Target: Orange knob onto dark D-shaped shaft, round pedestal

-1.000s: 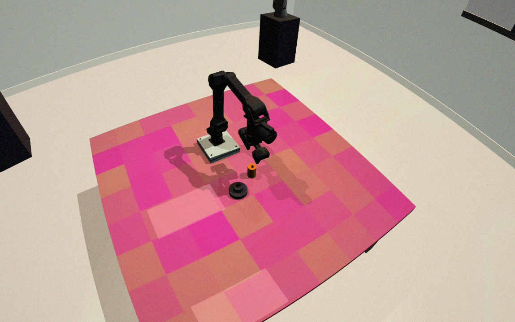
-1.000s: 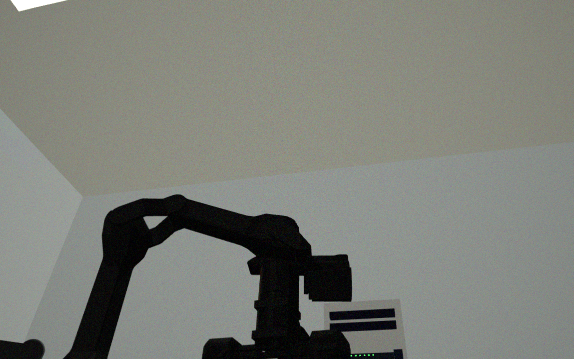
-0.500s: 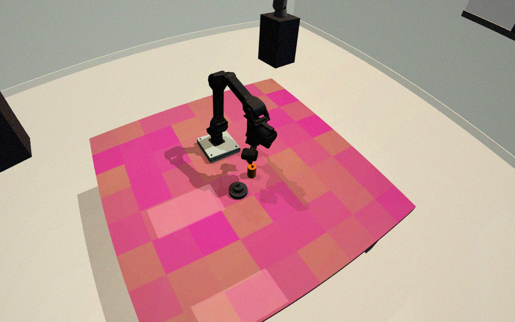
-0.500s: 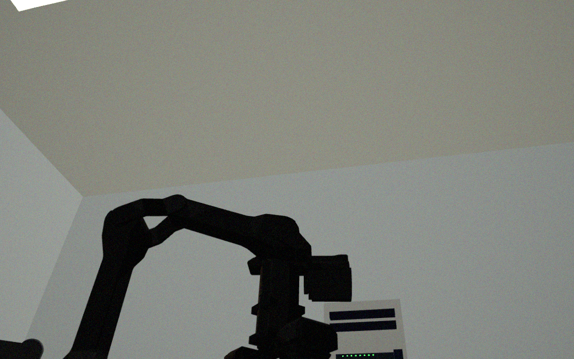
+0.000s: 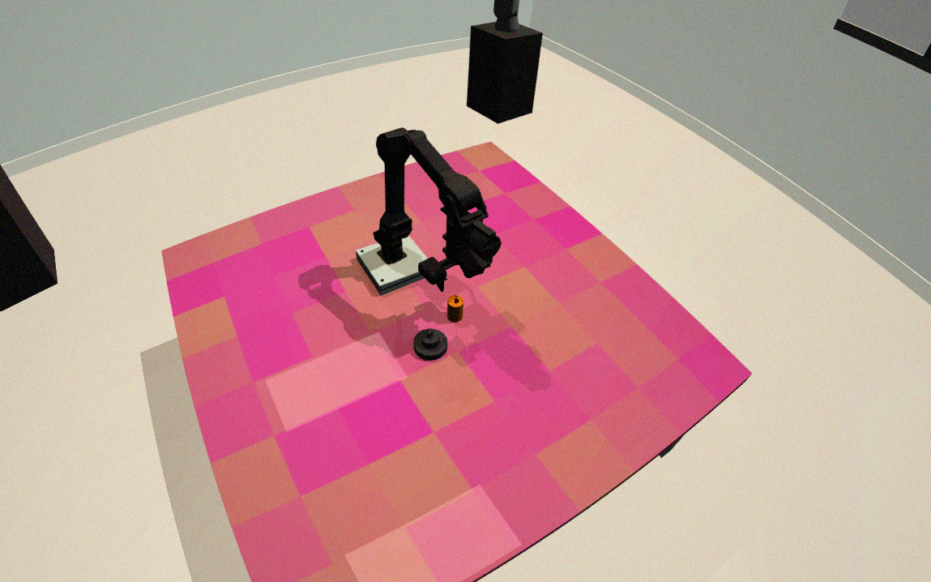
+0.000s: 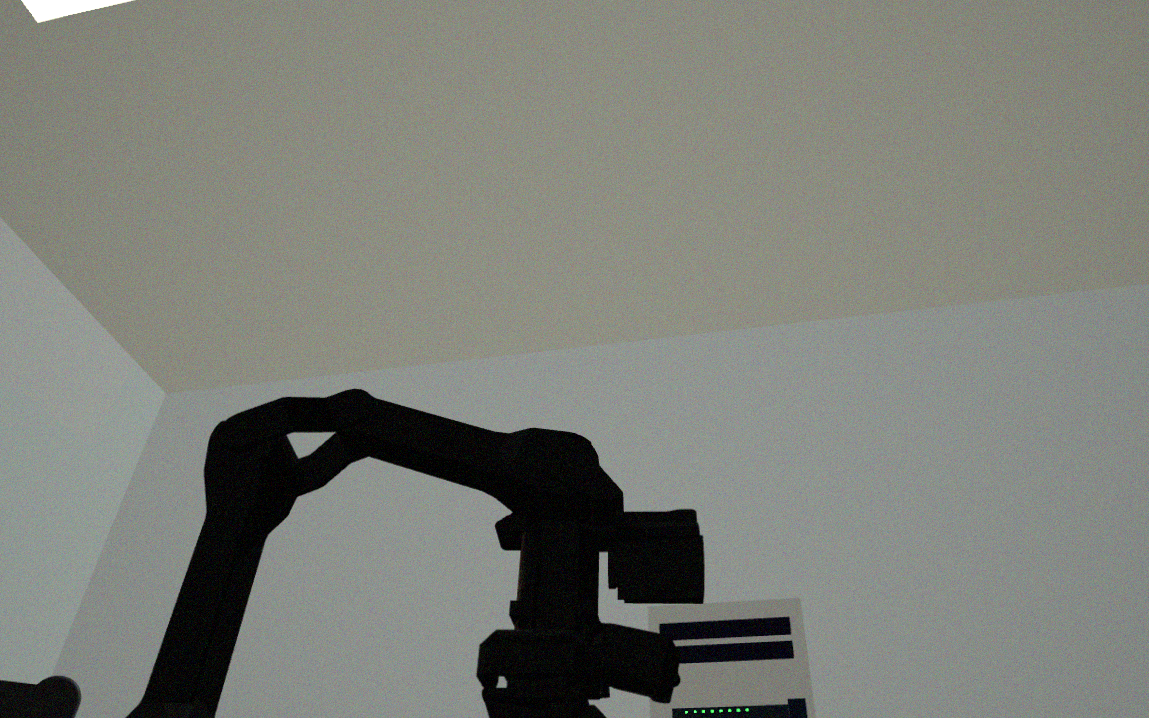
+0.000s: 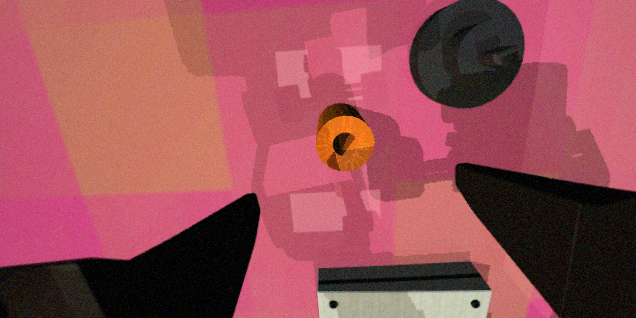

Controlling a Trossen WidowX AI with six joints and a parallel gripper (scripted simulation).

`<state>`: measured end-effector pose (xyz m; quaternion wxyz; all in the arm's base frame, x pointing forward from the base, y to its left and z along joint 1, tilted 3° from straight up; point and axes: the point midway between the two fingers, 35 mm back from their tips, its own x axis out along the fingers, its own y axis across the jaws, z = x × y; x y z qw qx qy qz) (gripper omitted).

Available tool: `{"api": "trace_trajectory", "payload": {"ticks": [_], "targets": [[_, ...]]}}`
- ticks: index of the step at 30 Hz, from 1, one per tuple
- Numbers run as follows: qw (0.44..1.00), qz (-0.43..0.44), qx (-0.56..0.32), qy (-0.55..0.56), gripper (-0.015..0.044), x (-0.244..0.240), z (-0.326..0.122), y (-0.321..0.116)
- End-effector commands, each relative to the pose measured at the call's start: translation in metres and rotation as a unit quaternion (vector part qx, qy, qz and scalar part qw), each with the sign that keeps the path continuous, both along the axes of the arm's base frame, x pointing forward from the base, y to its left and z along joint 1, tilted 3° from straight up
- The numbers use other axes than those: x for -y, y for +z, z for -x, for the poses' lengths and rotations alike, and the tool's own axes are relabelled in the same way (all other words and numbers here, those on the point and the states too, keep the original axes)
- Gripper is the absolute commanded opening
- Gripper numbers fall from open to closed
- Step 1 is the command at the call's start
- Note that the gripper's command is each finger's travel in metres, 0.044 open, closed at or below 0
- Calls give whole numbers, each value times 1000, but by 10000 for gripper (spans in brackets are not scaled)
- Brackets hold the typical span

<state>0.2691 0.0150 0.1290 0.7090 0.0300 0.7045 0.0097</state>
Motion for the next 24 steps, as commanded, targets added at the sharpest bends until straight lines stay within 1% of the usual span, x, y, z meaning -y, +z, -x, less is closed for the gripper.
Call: {"api": "trace_trajectory", "payload": {"ticks": [1,11,15,21,24], "targets": [[994,2,-6,-111,440,1,0,0],[994,2,-6,-111,440,1,0,-2],[994,2,-6,-111,440,-1,0,-33],[994,2,-6,-111,440,-1,0,-36],[994,2,-6,-111,440,-2,0,-48]]}}
